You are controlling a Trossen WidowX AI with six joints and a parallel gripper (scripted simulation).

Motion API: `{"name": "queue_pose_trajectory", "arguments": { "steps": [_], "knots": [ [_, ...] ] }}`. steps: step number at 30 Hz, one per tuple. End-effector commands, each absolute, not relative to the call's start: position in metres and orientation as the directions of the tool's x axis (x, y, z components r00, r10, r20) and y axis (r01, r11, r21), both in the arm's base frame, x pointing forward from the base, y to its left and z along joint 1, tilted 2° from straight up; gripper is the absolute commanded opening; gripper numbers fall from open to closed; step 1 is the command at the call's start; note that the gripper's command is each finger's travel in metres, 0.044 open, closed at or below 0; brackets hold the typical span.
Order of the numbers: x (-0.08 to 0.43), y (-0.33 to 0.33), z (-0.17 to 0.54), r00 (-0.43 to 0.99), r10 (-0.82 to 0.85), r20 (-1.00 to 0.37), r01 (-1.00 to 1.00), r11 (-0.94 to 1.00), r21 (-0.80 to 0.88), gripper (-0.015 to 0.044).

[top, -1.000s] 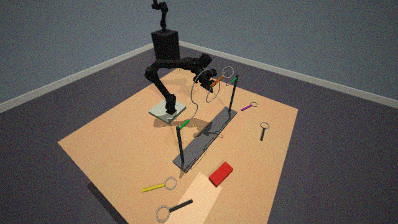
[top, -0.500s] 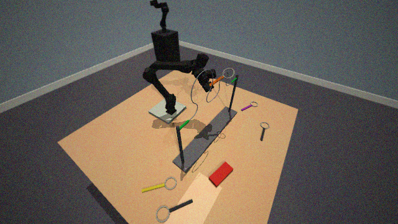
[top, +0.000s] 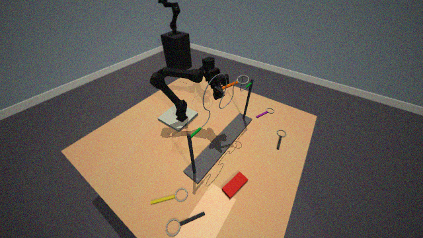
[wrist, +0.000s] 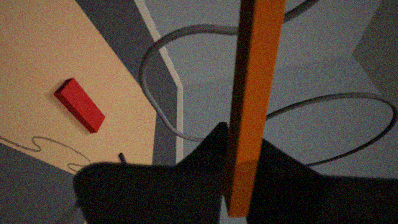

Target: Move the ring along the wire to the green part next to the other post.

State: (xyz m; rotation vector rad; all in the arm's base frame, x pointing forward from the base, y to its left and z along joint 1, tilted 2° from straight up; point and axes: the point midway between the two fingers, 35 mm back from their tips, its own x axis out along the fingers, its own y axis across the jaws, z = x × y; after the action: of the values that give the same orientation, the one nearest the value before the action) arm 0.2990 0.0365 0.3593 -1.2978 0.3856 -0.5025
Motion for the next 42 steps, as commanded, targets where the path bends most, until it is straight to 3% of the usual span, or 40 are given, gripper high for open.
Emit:
{"name": "queue_pose_trajectory", "arguments": {
  "steps": [1,23,42],
  "knots": [
    [0.296,0.033,0.365,0.829,-0.557,0.046,0.136,0.122,-0.983,-0.0150],
    [0.296,0.031,0.386,0.828,-0.512,0.228,0.110,-0.251,-0.962,-0.0150],
    [0.296,0.024,0.354,0.826,-0.537,0.170,0.120,-0.128,-0.985,-0.0150]
  ]
}}
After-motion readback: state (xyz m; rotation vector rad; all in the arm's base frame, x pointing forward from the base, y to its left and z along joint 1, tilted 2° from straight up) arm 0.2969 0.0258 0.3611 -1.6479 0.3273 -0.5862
